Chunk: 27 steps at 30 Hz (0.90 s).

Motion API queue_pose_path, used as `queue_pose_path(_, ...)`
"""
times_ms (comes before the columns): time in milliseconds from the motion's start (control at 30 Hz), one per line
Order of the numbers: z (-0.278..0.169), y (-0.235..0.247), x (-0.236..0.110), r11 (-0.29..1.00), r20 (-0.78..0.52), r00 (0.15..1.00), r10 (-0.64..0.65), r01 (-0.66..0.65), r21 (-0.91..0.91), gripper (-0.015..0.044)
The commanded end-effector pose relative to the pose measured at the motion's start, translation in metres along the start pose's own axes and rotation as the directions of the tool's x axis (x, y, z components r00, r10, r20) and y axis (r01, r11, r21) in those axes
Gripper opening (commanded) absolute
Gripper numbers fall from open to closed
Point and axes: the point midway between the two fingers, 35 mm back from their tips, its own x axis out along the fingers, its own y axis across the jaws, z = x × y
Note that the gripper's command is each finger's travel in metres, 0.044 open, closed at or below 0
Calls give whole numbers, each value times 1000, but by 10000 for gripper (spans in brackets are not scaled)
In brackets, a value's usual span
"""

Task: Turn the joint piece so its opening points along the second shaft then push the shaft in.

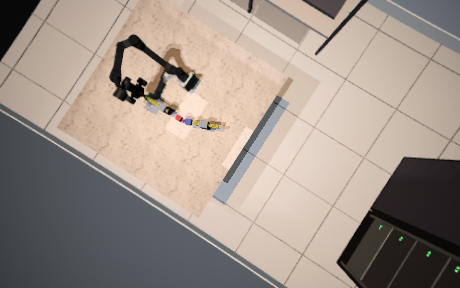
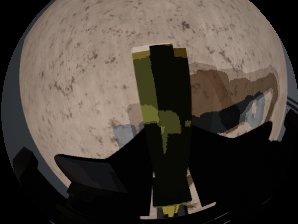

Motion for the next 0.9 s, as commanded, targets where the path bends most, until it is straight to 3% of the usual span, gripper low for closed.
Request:
queue_pose_path(0,-7,0,0,1000,-1,1000,-10,10,1,0)
queue_pose_path(867,-48,0,1,1000,-2,1000,-18,18,1,0)
